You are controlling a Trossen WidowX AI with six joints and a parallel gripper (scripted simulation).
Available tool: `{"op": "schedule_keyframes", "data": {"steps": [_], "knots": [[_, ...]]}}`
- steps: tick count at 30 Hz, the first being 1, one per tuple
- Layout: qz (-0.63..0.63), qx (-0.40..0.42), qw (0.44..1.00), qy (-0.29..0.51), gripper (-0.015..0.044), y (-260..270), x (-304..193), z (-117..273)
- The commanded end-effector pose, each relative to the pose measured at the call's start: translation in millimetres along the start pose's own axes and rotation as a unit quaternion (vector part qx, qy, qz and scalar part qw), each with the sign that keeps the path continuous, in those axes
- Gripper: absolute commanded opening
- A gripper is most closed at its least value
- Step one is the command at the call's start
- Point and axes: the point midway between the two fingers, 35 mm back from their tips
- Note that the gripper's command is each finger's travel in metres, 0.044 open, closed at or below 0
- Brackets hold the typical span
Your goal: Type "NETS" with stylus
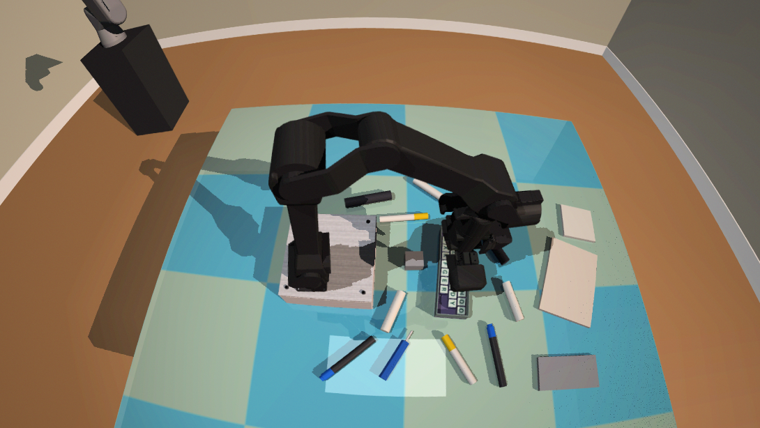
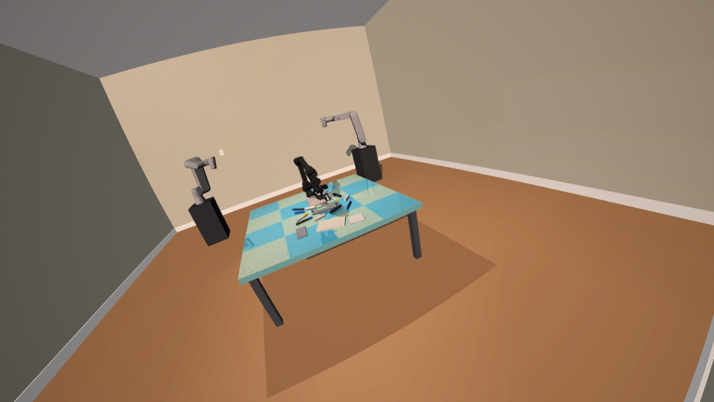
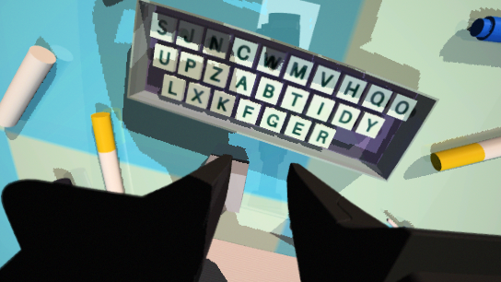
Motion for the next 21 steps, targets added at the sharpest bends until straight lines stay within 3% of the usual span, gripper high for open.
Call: {"op": "schedule_keyframes", "data": {"steps": [1,21], "knots": [[0.105,0.057,0.993,0.001,0.015,-60,-27,-8],[0.336,0.108,0.927,-0.123,0.015,-151,-101,-16]]}}
Point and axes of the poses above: the point midway between the two fingers, 35 mm back from their tips, its own z axis back along the fingers, its own y axis across the jaws, x = y × z, and after that the axes turned 7 degrees about z, right-handed
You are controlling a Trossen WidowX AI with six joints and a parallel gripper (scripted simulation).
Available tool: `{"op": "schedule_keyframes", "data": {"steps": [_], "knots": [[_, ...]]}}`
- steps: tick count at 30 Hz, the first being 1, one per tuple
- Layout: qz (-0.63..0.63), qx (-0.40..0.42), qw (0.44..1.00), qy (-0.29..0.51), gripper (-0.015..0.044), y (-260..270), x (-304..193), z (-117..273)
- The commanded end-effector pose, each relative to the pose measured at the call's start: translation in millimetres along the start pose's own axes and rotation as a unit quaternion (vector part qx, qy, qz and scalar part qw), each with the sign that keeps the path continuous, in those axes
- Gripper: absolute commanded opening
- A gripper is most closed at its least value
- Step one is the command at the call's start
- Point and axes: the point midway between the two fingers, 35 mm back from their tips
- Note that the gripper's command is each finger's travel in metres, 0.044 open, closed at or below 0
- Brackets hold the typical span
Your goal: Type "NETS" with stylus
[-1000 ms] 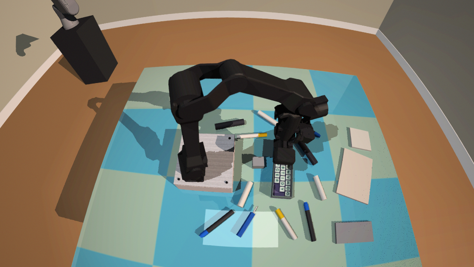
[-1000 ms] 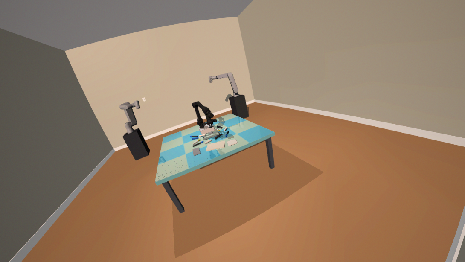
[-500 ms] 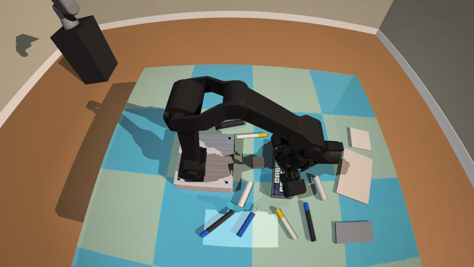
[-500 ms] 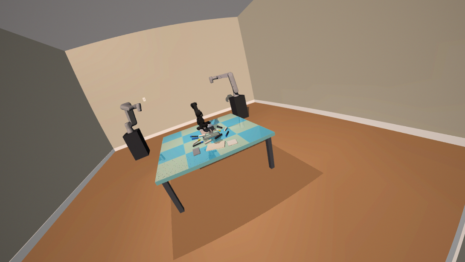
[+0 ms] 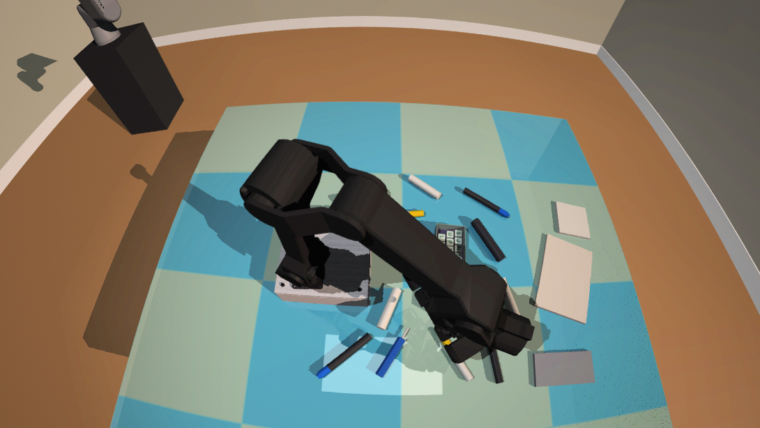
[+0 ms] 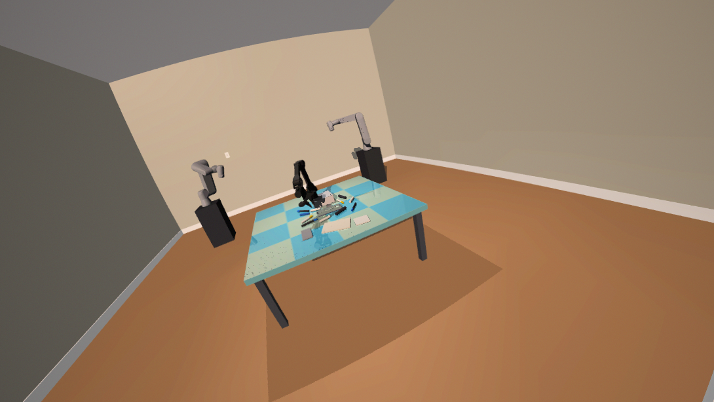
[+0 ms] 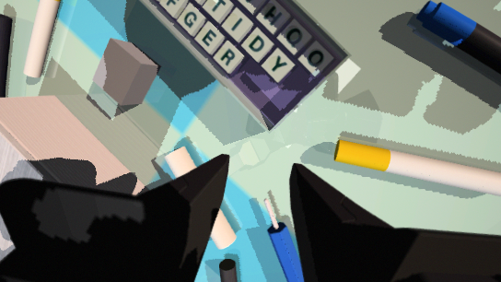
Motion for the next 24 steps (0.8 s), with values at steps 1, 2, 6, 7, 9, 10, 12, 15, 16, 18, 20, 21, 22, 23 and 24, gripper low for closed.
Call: {"op": "schedule_keyframes", "data": {"steps": [1,2,6,7,9,10,12,15,16,18,20,21,22,23,24], "knots": [[0.136,0.012,0.988,-0.071,0.015,-11,-64,3],[0.149,0.009,0.986,-0.078,0.015,-12,-69,3],[0.2,-0.008,0.974,-0.104,0.015,-14,-89,6],[0.212,-0.013,0.971,-0.11,0.015,-15,-94,6],[0.237,-0.025,0.963,-0.122,0.015,-15,-104,8],[0.25,-0.032,0.959,-0.128,0.015,-13,-109,8],[0.269,-0.043,0.952,-0.136,0.015,-11,-116,8],[0.27,-0.044,0.952,-0.136,0.015,-11,-116,8],[0.27,-0.044,0.952,-0.136,0.015,-11,-116,8],[0.27,-0.044,0.952,-0.136,0.015,-11,-116,8],[0.27,-0.044,0.952,-0.136,0.015,-11,-116,8],[0.27,-0.044,0.952,-0.136,0.015,-11,-116,8],[0.27,-0.044,0.952,-0.136,0.015,-11,-116,8],[0.27,-0.044,0.952,-0.136,0.015,-11,-116,8],[0.27,-0.044,0.952,-0.136,0.015,-11,-116,8]]}}
Point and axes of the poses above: the point midway between the two fingers, 35 mm back from their tips, its own z axis back along the fingers, its own y axis across the jaws, x = y × z, and after that the axes turned 7 degrees about z, right-handed
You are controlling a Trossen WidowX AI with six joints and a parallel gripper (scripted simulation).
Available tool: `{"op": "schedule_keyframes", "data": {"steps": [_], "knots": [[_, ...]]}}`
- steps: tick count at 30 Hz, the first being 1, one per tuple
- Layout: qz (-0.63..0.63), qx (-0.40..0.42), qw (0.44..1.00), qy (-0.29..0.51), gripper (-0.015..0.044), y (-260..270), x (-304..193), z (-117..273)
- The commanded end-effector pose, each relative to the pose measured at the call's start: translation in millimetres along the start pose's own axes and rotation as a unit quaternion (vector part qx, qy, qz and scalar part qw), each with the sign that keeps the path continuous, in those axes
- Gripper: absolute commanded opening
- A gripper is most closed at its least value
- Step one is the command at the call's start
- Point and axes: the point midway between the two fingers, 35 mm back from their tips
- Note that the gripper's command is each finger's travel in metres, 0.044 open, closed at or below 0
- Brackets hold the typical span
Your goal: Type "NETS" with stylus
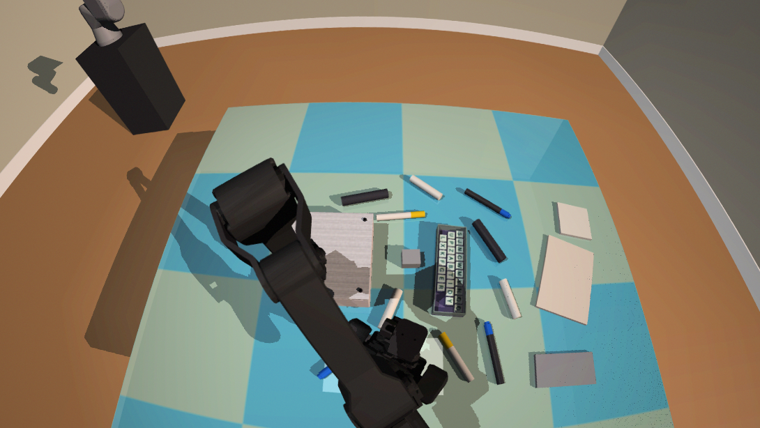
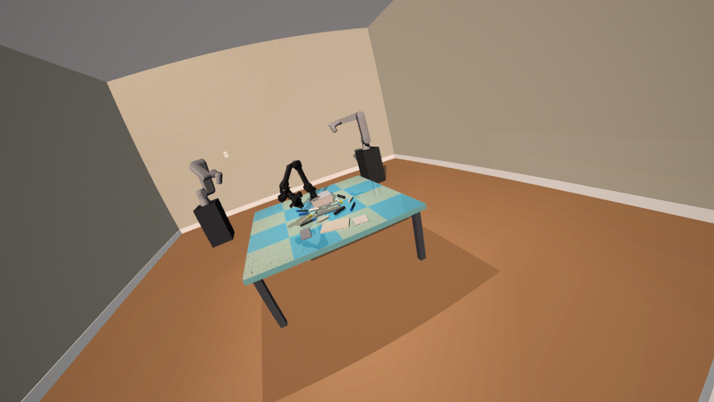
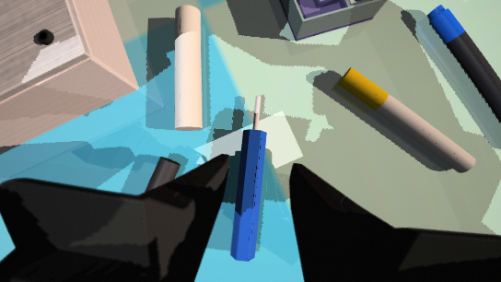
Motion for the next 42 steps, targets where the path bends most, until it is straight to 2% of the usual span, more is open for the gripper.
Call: {"op": "schedule_keyframes", "data": {"steps": [1,42], "knots": [[0.016,-0.004,1.0,-0.01,0.015,6,-2,-1],[0.016,-0.004,1.0,-0.01,0.015,6,-12,-19]]}}
Point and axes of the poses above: the point midway between the two fingers, 35 mm back from their tips, its own z axis back along the fingers, its own y axis across the jaws, x = y × z, and after that the axes turned 7 degrees about z, right-handed
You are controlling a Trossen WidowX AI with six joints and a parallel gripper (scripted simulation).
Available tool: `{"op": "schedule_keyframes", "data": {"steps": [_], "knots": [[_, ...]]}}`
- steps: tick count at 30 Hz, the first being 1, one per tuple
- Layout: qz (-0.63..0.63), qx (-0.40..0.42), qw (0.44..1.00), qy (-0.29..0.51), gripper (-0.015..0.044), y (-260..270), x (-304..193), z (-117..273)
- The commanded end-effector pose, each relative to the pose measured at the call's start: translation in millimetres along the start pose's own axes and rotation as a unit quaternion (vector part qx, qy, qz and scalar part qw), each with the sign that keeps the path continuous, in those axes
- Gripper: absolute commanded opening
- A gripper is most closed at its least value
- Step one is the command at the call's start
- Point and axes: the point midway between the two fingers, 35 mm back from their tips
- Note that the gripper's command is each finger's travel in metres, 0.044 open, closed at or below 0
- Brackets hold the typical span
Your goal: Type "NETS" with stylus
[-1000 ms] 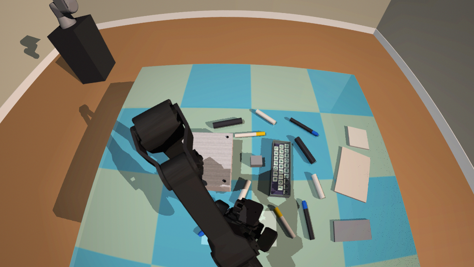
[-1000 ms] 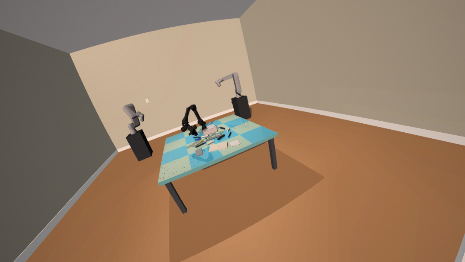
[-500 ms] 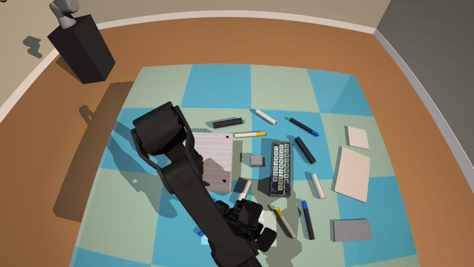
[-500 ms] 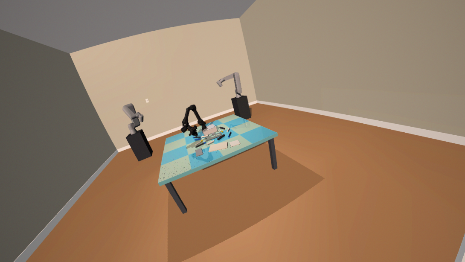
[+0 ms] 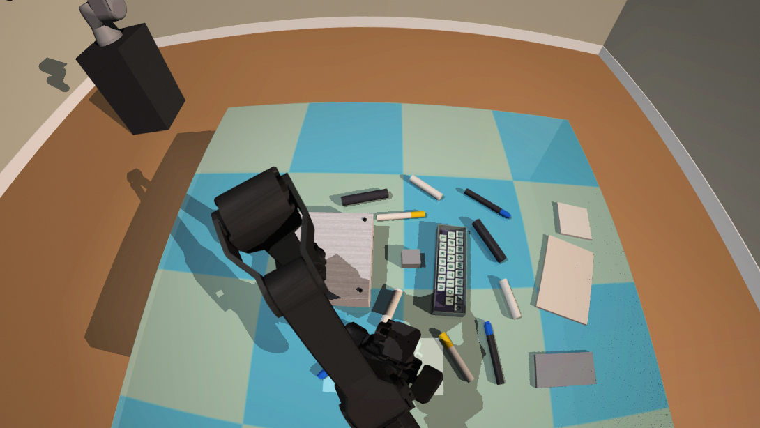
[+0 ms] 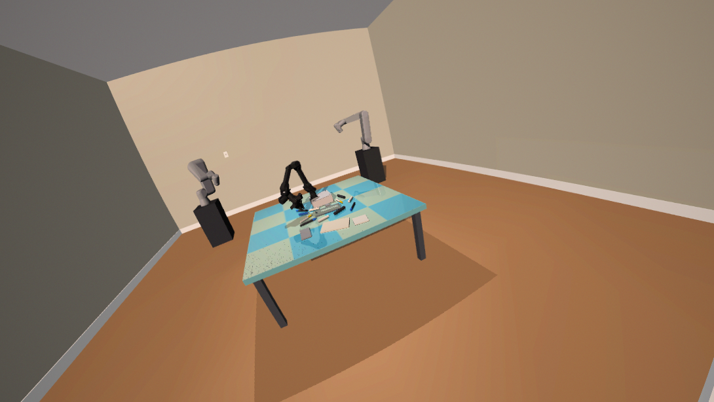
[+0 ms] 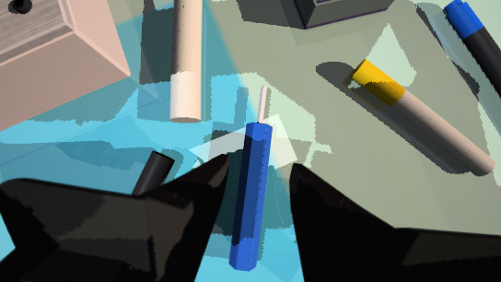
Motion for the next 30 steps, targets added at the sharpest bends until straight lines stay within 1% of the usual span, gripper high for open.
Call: {"op": "schedule_keyframes", "data": {"steps": [1,30], "knots": [[0.0,0.002,1.0,-0.004,0.015,2,-1,-4],[0.0,0.002,1.0,-0.004,0.015,2,-8,-17]]}}
Point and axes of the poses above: the point midway between the two fingers, 35 mm back from their tips, its own z axis back along the fingers, its own y axis across the jaws, x = y × z, and after that the axes turned 7 degrees about z, right-handed
